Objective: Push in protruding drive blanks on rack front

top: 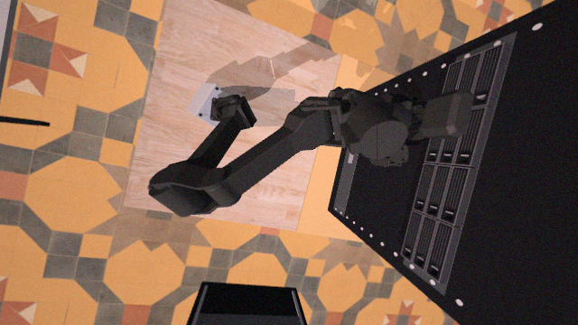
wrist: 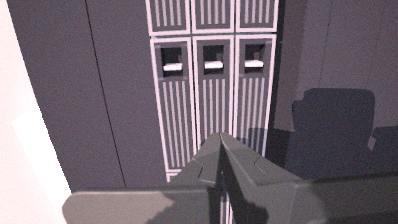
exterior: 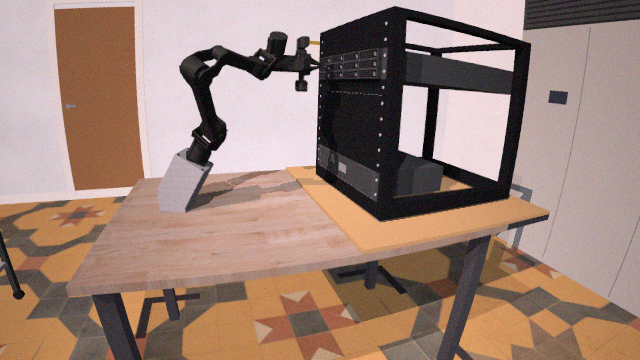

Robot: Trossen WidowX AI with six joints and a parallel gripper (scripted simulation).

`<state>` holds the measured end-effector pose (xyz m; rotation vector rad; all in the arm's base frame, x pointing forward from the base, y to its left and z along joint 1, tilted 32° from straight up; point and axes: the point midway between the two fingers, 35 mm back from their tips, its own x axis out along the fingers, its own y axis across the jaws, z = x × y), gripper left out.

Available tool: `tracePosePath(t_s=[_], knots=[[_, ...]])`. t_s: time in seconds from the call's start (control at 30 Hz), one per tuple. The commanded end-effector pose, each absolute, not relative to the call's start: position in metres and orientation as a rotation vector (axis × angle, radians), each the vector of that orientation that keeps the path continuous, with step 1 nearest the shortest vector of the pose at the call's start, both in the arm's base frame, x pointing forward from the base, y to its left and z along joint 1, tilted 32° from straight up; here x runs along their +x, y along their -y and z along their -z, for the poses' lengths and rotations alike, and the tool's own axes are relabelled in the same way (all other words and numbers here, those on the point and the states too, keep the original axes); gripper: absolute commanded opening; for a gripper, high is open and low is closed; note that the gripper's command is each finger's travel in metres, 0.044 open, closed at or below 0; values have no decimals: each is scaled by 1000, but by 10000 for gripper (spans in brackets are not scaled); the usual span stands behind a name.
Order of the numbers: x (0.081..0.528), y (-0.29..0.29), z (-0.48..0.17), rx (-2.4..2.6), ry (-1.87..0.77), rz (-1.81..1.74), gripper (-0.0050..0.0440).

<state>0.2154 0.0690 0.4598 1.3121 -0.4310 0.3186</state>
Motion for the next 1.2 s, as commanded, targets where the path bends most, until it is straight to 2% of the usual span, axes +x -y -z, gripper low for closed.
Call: tracePosePath(t_s=[0.0, 1.17], knots=[[216, -66, -472, 1327, 448, -330, -50], [235, -66, -483, 1327, 448, -330, -50]])
